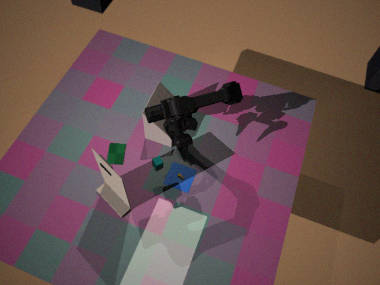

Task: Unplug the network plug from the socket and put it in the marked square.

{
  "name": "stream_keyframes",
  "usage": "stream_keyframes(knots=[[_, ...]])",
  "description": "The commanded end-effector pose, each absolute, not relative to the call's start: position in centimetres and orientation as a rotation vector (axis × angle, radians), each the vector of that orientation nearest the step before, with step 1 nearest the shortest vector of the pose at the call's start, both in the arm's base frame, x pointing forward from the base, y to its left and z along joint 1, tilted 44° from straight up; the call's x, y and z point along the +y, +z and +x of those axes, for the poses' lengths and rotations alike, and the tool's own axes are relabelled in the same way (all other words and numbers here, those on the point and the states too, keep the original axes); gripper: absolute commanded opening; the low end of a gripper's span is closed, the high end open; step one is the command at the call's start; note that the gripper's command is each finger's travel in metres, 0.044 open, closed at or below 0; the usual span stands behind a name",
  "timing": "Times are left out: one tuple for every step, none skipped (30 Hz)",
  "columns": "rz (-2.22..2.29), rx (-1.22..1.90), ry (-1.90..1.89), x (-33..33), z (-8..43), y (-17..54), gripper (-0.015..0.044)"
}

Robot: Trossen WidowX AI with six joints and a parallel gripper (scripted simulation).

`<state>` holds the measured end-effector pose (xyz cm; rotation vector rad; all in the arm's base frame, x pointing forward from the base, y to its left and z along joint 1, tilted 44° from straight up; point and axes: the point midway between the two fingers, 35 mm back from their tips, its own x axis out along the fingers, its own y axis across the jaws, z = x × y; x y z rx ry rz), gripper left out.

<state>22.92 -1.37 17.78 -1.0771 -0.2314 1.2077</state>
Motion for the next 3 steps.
stream_keyframes(knots=[[-1.084, -0.233, 1.210, -1.36, 22.85, 17.82, 0.0440], [-1.084, -0.233, 1.210, -1.36, 22.85, 17.82, 0.0440], [-1.084, -0.233, 1.210, -1.36, 22.85, 17.82, 0.0440]])
